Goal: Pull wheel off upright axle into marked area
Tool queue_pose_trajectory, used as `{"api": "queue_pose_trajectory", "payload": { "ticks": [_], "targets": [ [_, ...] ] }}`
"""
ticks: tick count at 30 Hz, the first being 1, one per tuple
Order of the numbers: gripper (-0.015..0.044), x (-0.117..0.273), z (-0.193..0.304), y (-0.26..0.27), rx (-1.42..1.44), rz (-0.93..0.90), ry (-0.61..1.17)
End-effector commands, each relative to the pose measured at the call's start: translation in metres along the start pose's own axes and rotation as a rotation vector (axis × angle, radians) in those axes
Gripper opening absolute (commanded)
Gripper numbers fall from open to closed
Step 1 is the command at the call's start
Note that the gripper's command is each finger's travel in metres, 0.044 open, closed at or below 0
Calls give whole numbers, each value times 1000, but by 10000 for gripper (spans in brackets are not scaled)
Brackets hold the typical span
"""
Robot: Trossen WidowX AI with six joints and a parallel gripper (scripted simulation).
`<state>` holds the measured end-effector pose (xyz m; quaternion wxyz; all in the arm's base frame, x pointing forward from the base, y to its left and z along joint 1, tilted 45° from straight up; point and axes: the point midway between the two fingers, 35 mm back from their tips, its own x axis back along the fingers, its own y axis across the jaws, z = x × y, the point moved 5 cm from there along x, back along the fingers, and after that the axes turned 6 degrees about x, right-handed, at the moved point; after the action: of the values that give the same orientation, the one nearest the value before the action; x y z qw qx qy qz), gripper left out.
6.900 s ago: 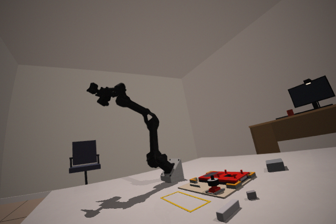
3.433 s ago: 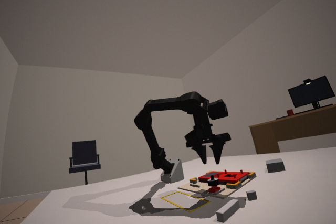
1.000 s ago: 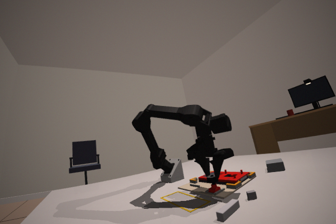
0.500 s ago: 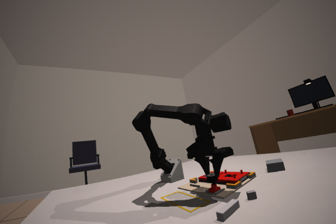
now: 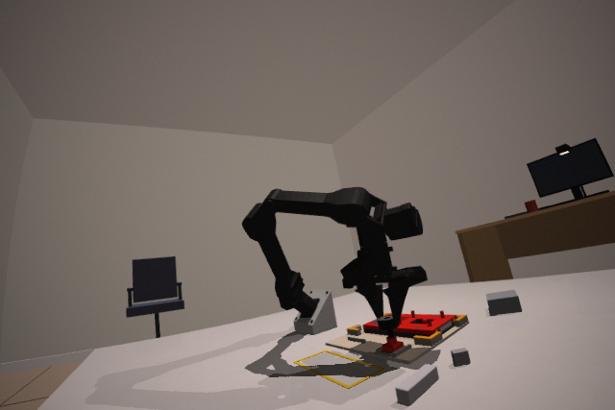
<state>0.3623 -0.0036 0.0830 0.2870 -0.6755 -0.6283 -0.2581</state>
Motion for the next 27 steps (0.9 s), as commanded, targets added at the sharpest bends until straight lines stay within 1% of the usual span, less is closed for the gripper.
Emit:
{"api": "queue_pose_trajectory", "payload": {
  "ticks": [1, 27],
  "targets": [
    [0, 4, -1, 0, -7, -5, 6],
    [0, 12, -1, -1, -7, -8, 6]
  ]
}}
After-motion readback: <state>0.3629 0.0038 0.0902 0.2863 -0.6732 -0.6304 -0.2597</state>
